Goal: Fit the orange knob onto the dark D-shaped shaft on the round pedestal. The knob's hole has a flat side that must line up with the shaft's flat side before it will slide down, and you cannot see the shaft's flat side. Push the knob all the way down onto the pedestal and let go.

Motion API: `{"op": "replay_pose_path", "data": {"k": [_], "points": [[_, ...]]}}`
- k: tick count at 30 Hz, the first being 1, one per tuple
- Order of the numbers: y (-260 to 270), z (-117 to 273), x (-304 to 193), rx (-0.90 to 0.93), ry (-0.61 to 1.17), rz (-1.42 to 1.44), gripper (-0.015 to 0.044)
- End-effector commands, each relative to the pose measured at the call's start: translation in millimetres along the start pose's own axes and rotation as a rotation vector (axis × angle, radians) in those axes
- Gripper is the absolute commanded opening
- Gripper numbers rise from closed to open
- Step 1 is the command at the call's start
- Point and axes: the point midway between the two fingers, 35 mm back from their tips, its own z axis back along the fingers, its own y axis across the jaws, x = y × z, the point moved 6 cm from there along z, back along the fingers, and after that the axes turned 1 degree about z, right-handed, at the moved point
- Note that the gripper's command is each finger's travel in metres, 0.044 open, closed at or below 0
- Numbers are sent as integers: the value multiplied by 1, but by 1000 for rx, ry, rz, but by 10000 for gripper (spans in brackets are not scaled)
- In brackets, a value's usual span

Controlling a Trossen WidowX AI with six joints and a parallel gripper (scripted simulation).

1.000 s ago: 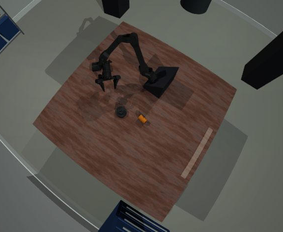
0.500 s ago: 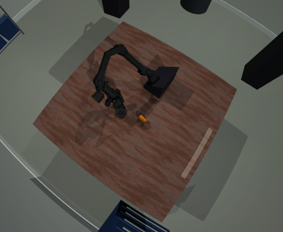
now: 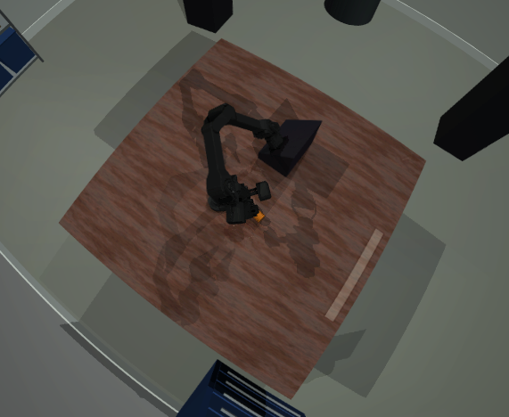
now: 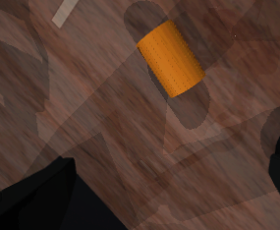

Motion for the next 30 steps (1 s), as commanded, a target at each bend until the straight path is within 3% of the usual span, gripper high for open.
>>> {"op": "replay_pose_path", "data": {"k": [1,5,11,18,26,30], "points": [[40,5,22,-178,94,292,440],[75,8,37,-341,202,553,440],[76,6,38,-348,207,565,440],[43,-83,46,-351,209,563,440],[42,-87,48,-351,209,562,440],[36,-109,50,-352,210,562,440]]}}
